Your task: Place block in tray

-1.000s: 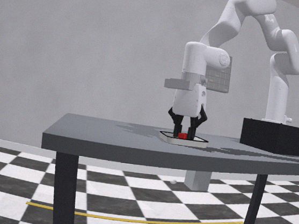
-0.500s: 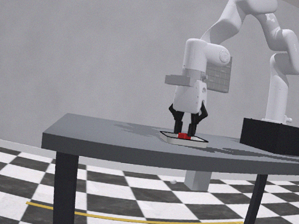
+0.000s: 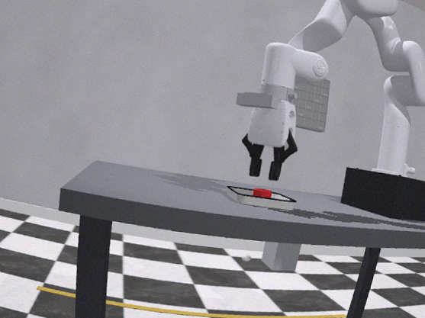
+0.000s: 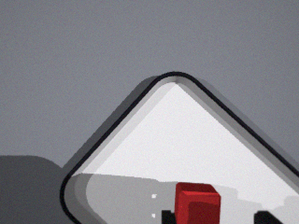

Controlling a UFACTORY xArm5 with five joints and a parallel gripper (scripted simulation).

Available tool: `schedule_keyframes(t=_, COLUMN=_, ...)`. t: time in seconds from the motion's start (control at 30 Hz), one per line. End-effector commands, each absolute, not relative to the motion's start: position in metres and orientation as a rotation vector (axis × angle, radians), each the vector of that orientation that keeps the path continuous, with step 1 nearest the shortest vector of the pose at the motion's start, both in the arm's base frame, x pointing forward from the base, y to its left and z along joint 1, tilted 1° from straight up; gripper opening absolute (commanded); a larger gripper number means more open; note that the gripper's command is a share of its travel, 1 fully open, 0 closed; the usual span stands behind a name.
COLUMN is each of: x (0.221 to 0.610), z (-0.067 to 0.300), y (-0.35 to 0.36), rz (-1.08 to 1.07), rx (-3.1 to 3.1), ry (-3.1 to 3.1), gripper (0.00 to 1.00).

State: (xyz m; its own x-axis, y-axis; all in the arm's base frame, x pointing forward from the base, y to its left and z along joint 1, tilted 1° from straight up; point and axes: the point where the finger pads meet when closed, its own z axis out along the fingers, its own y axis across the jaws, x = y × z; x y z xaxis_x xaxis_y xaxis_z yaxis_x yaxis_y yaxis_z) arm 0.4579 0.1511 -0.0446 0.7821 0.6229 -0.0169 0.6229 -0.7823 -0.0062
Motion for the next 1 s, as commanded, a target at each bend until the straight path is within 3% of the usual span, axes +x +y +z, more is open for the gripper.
schedule_keyframes(t=0.0, x=0.459, z=-0.038, y=0.152, rz=0.023, rx=-2.965, ry=-1.036, gripper=0.5)
schedule_keyframes(t=0.5, x=0.459, z=-0.035, y=0.151, rz=0.023, rx=-2.965, ry=-1.036, gripper=0.5)
schedule_keyframes(t=0.7, x=0.436, z=-0.035, y=0.144, rz=0.023, rx=-2.965, ry=-1.036, gripper=0.5)
schedule_keyframes(t=0.97, x=0.316, z=-0.036, y=0.104, rz=0.024, rx=-2.965, ry=-1.036, gripper=0.5)
